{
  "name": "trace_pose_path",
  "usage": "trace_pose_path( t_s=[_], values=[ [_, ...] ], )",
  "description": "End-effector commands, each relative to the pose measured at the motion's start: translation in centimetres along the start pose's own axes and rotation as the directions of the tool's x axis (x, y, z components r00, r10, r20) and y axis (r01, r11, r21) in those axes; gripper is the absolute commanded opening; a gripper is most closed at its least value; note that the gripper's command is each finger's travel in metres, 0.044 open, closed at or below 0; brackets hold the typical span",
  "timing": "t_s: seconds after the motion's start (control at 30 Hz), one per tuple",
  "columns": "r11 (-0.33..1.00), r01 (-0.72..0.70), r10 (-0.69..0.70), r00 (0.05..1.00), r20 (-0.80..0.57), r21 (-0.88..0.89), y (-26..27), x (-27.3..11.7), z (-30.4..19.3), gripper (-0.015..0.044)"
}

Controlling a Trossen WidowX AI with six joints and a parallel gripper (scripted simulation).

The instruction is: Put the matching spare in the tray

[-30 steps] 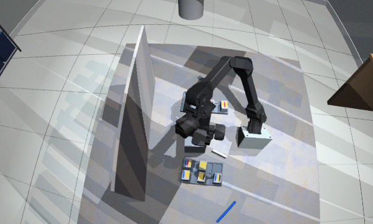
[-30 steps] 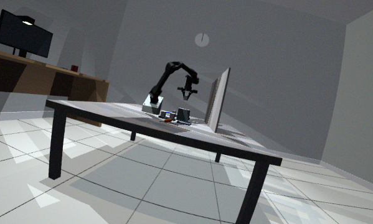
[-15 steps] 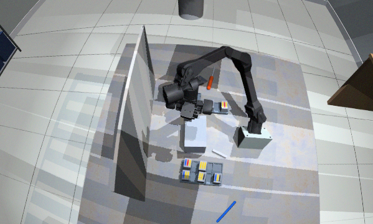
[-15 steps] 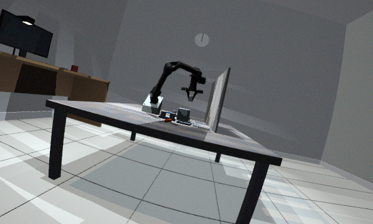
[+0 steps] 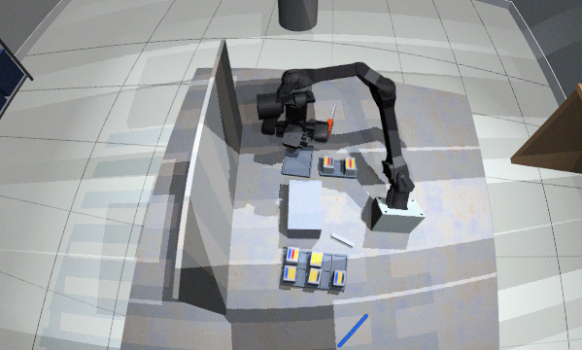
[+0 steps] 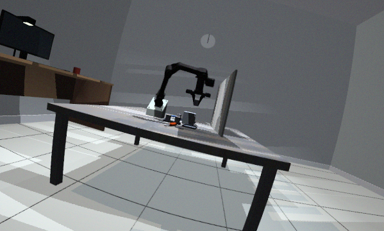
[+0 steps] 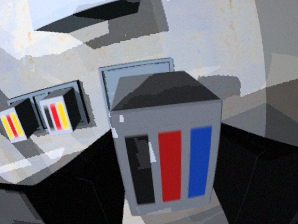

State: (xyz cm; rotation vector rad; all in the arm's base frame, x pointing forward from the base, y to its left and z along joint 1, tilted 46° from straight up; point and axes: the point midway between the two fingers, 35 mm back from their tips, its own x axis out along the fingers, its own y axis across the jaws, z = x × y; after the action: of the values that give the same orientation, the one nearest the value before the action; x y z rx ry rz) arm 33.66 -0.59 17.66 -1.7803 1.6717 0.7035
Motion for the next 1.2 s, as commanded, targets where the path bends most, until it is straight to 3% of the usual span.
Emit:
trace_pose_path(
  t_s=[0.0, 0.13, 1.17],
  values=[
    [1.0, -0.008, 0.008, 1.0, -0.025, -0.005, 0.2, 0.2, -2.9, 0.0],
    [1.0, -0.015, 0.014, 0.999, -0.042, -0.012, 0.4, 0.3, -4.6, 0.0],
    [1.0, -0.015, 0.015, 0.999, -0.035, -0.011, -0.1, 2.6, -4.6, 0.0]
  ],
)
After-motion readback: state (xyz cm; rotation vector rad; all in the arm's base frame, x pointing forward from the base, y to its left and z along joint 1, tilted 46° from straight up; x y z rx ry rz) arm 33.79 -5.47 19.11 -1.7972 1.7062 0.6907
